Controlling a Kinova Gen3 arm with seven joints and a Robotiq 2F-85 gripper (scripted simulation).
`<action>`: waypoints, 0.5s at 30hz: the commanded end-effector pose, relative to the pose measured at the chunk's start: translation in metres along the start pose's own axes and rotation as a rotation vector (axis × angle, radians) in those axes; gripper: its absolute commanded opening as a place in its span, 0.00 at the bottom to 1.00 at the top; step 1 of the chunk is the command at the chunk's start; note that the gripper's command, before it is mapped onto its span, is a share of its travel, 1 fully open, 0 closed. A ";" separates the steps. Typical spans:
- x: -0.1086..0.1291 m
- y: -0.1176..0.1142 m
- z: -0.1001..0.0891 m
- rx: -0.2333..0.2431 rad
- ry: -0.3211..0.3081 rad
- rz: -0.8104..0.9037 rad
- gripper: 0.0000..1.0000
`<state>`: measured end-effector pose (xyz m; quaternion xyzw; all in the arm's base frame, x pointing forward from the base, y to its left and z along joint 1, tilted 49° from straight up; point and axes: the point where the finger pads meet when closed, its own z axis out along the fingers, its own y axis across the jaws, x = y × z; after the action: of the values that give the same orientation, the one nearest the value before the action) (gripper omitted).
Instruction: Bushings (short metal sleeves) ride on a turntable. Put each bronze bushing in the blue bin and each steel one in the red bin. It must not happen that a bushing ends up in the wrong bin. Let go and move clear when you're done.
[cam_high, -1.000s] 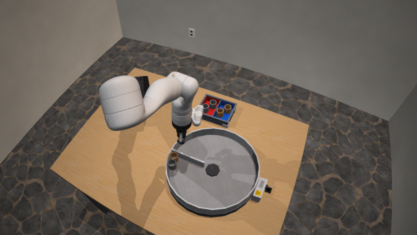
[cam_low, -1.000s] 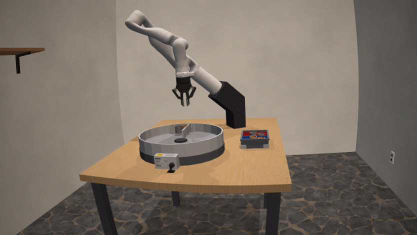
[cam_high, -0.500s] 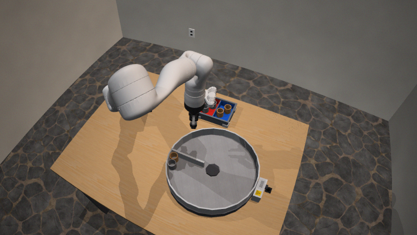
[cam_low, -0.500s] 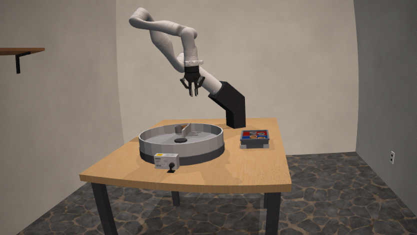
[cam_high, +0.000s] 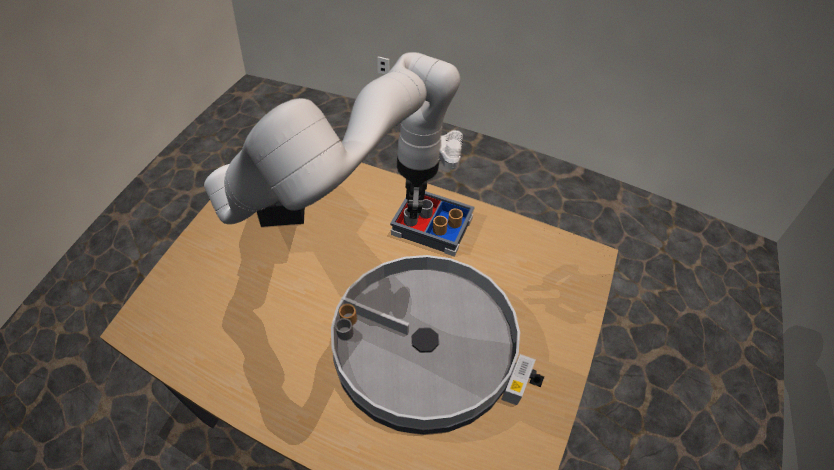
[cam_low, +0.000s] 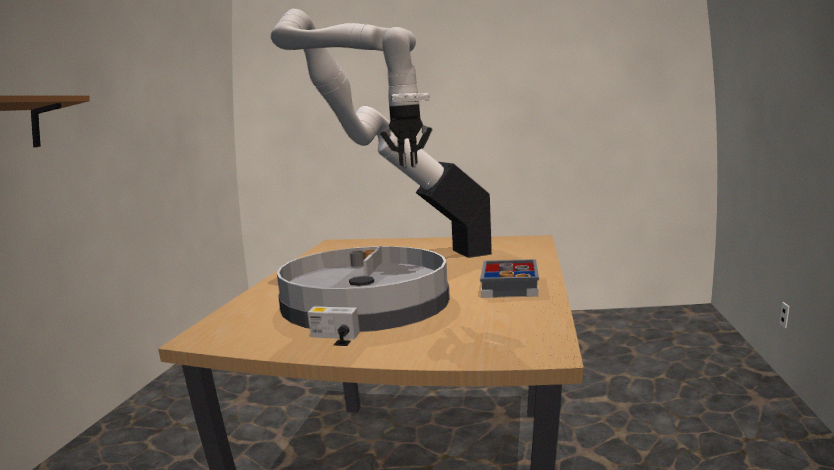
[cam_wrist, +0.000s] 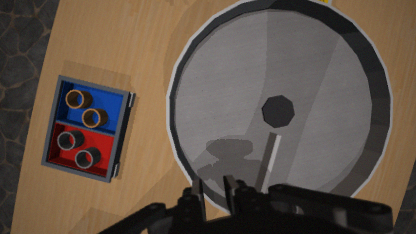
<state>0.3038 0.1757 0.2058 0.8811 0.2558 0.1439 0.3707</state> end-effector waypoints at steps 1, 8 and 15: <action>0.011 -0.019 -0.016 0.001 -0.003 -0.017 0.18; 0.040 -0.051 -0.056 0.001 -0.003 -0.016 0.18; 0.040 -0.052 -0.057 0.001 -0.003 -0.017 0.18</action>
<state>0.2989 0.2581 0.2128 0.8804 0.2580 0.1462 0.3700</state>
